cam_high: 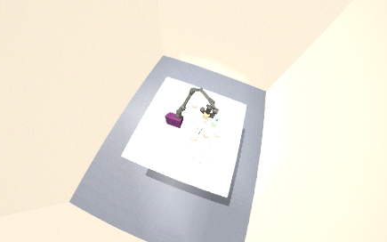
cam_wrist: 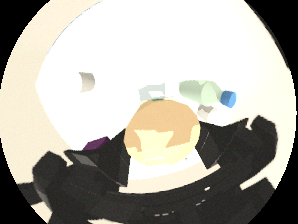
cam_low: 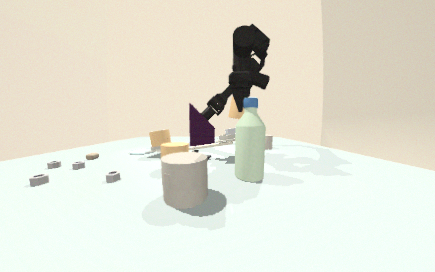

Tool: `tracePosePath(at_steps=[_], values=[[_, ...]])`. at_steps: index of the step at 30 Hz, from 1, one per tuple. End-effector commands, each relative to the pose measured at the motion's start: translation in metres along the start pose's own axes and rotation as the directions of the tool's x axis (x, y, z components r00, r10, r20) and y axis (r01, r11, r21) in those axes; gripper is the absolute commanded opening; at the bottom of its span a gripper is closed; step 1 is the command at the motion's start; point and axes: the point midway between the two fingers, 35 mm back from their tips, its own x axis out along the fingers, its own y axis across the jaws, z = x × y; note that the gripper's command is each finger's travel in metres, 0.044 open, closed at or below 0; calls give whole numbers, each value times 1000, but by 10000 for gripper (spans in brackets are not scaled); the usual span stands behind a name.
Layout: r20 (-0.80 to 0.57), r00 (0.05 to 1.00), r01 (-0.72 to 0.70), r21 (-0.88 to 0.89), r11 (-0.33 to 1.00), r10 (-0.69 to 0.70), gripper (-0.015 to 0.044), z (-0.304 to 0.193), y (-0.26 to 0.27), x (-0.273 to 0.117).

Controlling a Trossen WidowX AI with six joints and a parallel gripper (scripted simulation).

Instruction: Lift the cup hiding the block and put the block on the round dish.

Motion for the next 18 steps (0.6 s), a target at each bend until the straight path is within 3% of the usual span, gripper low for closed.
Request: tracePosePath(at_steps=[1, 18], values=[[-14, 1000, 9, -6, 1000, -10, 0, 17, 16, 13], [21, 1000, 11, -8, 1000, -10, 0, 71, 105, 70]])
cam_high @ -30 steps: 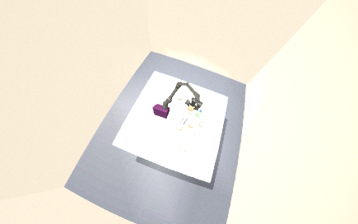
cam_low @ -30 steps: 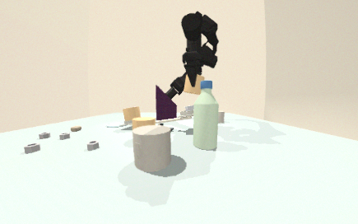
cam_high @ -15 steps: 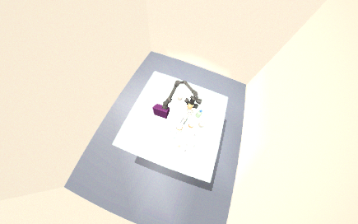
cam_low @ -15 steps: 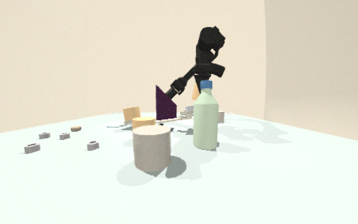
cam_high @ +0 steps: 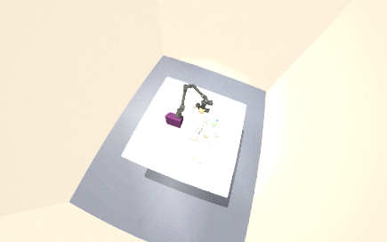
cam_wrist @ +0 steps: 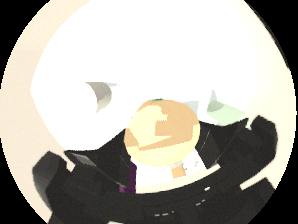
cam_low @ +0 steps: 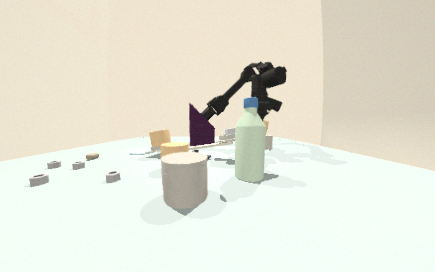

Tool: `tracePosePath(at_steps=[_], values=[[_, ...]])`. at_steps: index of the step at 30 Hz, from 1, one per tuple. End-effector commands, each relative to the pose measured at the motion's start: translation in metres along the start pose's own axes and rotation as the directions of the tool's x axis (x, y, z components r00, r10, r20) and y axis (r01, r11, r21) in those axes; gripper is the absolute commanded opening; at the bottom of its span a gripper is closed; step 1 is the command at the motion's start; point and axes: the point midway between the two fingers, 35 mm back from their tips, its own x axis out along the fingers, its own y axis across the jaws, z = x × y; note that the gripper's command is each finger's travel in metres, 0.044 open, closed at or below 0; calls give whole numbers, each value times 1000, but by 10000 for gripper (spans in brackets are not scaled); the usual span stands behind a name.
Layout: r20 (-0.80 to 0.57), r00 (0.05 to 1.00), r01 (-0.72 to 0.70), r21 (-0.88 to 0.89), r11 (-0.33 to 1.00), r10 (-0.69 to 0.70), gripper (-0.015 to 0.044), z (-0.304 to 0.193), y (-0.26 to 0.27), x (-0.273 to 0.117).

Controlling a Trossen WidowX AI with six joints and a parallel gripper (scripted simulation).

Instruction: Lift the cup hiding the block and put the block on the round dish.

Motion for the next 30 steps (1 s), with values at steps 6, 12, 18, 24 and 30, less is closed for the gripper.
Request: tracePosePath(at_steps=[6, 12, 18, 24, 30], values=[[17, 1000, 4, 5, 1000, -4, 0, 8, 20, 13], [18, 1000, 3, 5, 1000, -3, 0, 8, 20, 40], [19, 1000, 3, 5, 1000, -3, 0, 8, 20, 48], [19, 1000, 3, 5, 1000, -3, 0, 9, 20, 55], [20, 1000, 3, 6, 1000, -3, 0, 9, 20, 65]])
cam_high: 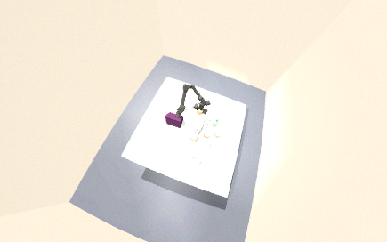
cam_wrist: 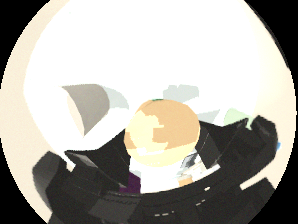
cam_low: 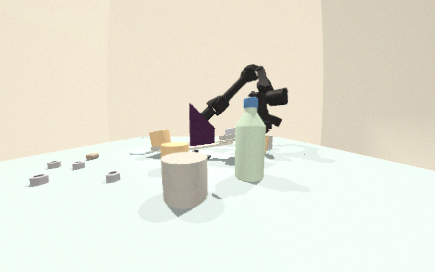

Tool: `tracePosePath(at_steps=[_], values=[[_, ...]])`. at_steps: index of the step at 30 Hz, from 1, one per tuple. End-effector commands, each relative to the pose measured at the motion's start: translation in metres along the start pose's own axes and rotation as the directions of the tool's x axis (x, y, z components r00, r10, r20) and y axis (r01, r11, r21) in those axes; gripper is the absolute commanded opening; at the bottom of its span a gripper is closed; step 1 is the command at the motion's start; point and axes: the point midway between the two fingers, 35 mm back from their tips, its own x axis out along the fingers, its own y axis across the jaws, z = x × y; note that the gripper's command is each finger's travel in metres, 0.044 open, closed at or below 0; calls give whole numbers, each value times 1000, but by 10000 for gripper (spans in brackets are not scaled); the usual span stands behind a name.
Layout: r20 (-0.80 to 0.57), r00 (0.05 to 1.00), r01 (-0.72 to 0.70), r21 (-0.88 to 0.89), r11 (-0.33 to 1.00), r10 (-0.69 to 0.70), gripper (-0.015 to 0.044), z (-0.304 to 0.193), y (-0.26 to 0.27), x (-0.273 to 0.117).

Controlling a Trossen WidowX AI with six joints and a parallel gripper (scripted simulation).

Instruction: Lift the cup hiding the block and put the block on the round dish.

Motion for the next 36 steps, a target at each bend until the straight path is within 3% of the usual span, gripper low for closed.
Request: tracePosePath(at_steps=[1, 2, 19, 22, 28, 35, 36], values=[[-2, 1000, 6, 5, 1000, -6, 0, -1, -1, 6], [-2, 1000, 5, 5, 1000, -5, 0, -1, -1, 8], [-2, 1000, 2, 1, 1000, -2, 440, 0, -1, -9], [-5, 1000, 6, 5, 1000, -6, 440, -1, -1, -48], [-4, 1000, 7, 5, 1000, -6, 440, -1, -1, -51], [7, 998, 59, 156, 986, -61, 260, -2, -17, -65], [5, 998, 59, 187, 981, -61, 260, -3, -19, -65]])
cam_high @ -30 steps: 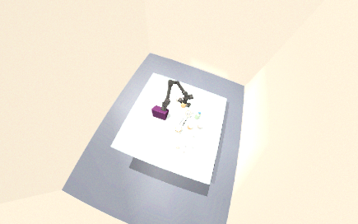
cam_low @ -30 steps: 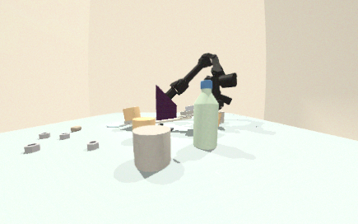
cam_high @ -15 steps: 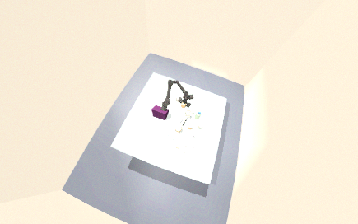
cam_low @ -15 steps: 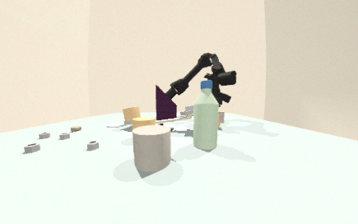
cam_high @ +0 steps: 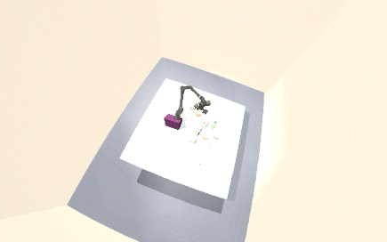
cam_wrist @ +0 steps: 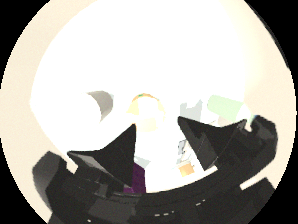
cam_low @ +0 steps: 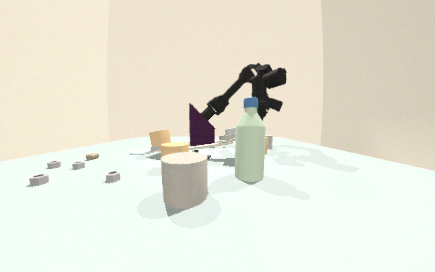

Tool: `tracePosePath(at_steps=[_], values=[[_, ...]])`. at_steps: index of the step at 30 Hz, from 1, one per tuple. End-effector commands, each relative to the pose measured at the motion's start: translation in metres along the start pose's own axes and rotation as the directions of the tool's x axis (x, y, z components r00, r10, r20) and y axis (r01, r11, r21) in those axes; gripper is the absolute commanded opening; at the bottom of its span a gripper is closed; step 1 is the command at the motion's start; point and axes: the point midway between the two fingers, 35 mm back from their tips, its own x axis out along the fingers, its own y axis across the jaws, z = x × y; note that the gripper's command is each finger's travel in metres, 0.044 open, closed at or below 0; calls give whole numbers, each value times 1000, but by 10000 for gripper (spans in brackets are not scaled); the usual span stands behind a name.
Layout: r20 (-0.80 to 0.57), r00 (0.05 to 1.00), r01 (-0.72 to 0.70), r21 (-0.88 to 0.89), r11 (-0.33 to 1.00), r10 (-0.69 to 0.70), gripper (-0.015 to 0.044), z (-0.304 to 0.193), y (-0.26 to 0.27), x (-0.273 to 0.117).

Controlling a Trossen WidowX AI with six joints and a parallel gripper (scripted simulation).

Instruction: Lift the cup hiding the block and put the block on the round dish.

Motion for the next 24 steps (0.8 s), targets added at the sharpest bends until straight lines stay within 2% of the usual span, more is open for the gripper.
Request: tracePosePath(at_steps=[1, 12, 24], values=[[3, 1000, 13, 110, 994, -13, 260, 0, -8, -5], [-14, 1000, 17, 465, 885, -12, 260, -9, -27, -9], [-28, 1000, 26, 780, 625, -6, 260, -21, -48, -14]])
